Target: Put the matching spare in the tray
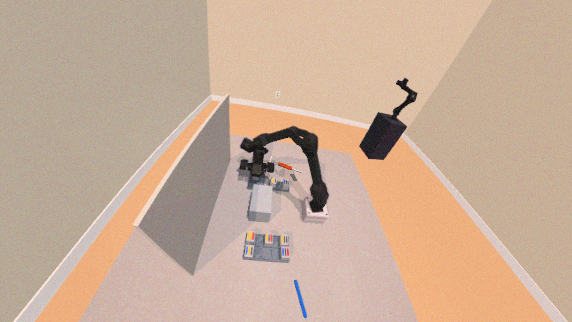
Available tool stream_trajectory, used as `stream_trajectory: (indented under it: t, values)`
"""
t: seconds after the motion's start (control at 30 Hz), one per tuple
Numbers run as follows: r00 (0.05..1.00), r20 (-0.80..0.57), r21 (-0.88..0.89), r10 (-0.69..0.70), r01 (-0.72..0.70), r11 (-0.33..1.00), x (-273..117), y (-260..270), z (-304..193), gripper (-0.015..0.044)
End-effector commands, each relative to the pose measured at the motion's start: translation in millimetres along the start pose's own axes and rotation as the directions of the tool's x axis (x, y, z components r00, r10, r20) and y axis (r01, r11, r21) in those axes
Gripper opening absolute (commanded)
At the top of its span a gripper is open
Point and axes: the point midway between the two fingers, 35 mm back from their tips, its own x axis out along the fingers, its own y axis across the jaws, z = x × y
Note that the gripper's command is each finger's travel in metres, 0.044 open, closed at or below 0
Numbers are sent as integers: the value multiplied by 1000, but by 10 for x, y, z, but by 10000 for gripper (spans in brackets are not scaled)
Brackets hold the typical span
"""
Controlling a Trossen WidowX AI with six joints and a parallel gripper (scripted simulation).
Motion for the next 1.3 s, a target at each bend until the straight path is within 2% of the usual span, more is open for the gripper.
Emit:
stream_trajectory:
  t: [0.0, 0.87, 1.27]
  values:
    - [1000, 9, -3, 6, -6, 1000, 65, 24, 23, 0]
    - [1000, 9, -3, 7, -6, 1000, 264, 64, 47, 0]
    - [1000, 2, 0, 4, -4, 1000, 238, 49, 31, 315]
